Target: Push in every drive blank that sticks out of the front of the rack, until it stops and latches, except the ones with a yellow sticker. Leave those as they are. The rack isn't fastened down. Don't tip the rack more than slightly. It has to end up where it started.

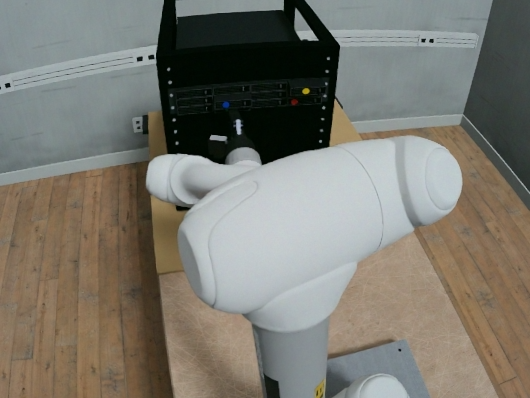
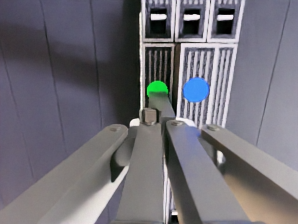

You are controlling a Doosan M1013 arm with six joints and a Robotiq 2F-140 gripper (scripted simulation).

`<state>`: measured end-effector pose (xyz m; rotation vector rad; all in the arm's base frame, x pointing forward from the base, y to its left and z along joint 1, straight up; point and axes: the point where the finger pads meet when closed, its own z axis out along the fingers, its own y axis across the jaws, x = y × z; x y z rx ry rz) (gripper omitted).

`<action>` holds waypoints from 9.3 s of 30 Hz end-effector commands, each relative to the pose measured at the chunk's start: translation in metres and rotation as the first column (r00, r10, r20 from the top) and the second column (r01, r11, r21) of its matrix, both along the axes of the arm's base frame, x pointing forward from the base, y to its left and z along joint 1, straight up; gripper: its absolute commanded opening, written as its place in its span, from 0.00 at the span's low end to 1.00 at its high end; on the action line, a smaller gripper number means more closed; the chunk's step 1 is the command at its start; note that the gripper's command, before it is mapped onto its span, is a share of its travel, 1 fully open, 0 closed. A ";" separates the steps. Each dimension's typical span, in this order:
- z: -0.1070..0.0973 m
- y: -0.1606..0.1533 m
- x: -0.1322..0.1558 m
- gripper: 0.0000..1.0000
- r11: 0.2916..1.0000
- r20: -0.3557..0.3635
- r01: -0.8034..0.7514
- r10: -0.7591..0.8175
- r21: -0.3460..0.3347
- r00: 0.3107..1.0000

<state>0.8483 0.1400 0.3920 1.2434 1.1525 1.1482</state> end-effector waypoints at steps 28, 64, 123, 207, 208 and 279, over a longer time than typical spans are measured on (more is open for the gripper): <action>0.000 -0.001 0.010 0.10 1.000 -0.001 -0.001 0.001 0.002 1.000; 0.000 -0.001 0.014 0.10 1.000 -0.001 -0.001 0.001 0.002 1.000; 0.000 0.005 -0.067 0.10 1.000 -0.001 -0.001 0.001 0.002 1.000; 0.030 0.002 -0.037 0.10 1.000 -0.001 -0.001 0.001 0.002 1.000; 0.030 0.002 -0.037 0.10 1.000 -0.001 -0.001 0.001 0.002 1.000; 0.029 0.002 -0.029 0.10 1.000 -0.001 -0.001 0.001 0.002 1.000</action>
